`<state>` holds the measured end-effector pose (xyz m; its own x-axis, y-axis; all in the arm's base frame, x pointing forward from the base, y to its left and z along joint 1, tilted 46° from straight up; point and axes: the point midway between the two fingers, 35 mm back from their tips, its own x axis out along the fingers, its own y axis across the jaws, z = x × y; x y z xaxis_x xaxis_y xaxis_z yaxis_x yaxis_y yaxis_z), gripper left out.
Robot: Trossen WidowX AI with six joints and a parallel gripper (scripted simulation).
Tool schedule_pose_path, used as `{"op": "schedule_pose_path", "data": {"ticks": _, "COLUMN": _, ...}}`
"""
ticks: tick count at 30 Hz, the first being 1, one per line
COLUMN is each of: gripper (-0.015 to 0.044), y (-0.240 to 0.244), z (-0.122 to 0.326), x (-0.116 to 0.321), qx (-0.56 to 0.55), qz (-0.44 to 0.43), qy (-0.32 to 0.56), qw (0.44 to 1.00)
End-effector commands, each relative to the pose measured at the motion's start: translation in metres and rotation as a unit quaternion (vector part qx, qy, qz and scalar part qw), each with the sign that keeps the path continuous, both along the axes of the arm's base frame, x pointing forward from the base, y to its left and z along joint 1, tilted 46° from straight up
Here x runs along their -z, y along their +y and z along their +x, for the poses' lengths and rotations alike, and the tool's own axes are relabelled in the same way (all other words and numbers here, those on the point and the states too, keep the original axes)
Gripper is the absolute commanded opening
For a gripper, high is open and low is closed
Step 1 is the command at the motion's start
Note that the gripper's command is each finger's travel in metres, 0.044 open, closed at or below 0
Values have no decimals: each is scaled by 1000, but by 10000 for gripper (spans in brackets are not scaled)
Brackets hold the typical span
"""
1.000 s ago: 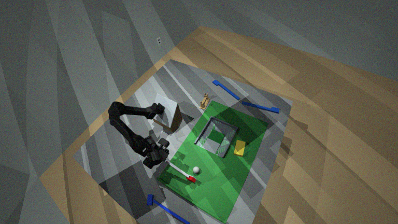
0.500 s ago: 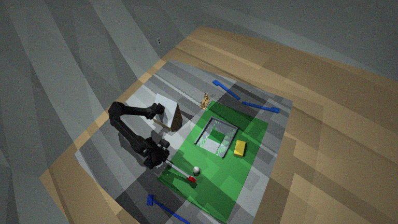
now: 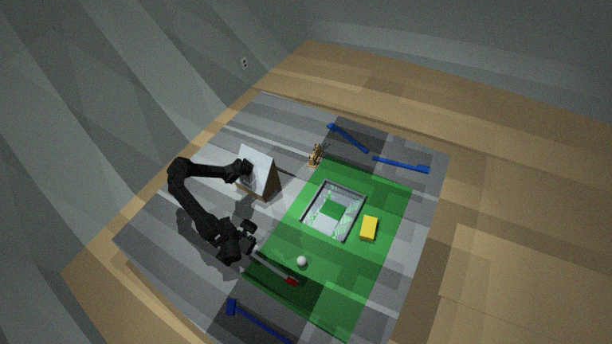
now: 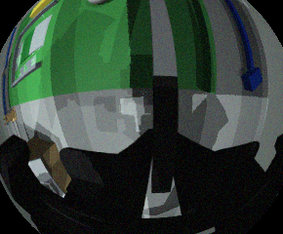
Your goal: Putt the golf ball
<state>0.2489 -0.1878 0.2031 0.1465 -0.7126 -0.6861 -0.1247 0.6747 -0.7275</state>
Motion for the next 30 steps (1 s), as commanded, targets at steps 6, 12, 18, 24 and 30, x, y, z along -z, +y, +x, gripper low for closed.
{"op": "schedule_pose_path", "data": {"ticks": 6, "gripper": 0, "y": 23, "z": 2, "x": 25, "qx": 0, "qz": 7, "qy": 1, "qw": 1000}}
{"op": "schedule_pose_path", "data": {"ticks": 12, "gripper": 0, "y": 75, "z": -7, "x": 81, "qx": -3, "qz": 10, "qy": 3, "qw": 1000}}
{"op": "schedule_pose_path", "data": {"ticks": 18, "gripper": 0, "y": 93, "z": -17, "x": 100, "qx": -5, "qz": 5, "qy": 2, "qw": 1000}}
{"op": "schedule_pose_path", "data": {"ticks": 24, "gripper": 0, "y": 108, "z": -18, "x": 88, "qx": -5, "qz": 7, "qy": 3, "qw": 1000}}
{"op": "schedule_pose_path", "data": {"ticks": 30, "gripper": 0, "y": 128, "z": -23, "x": 68, "qx": -5, "qz": 7, "qy": 3, "qw": 1000}}
